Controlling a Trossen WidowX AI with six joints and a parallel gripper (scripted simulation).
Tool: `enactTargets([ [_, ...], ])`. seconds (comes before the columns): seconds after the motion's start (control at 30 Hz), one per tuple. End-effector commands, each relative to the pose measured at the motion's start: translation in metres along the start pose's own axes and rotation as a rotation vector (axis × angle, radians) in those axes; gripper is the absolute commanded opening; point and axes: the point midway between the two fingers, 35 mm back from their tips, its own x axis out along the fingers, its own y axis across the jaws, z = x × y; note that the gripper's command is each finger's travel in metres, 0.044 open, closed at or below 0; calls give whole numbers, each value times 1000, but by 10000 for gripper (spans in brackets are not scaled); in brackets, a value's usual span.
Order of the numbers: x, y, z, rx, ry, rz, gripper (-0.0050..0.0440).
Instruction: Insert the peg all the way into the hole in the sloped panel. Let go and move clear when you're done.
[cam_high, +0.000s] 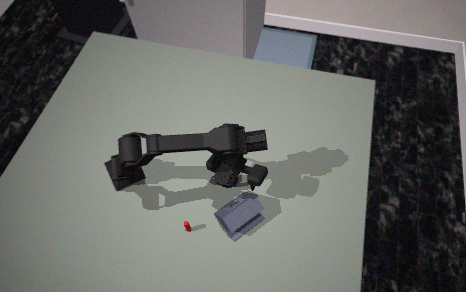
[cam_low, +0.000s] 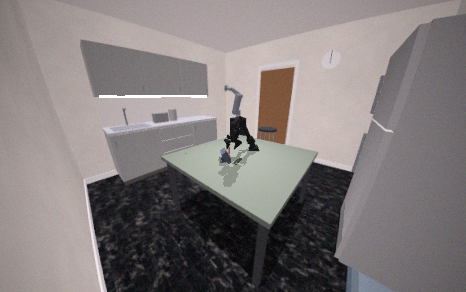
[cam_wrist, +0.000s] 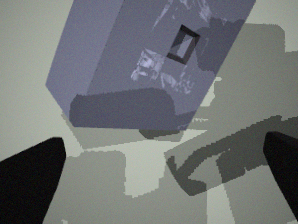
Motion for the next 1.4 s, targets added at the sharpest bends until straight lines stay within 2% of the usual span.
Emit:
enactTargets([
  [0.0,-6,0,26,87,21,-5,440],
  [0.3,1,-11,65,243,36,-63,440],
  [0.37,1,-11,65,243,36,-63,440],
  [0.83,5,-36,118,490,58,-139,440],
  [1.37,13,-65,154,799,50,-230,440],
])
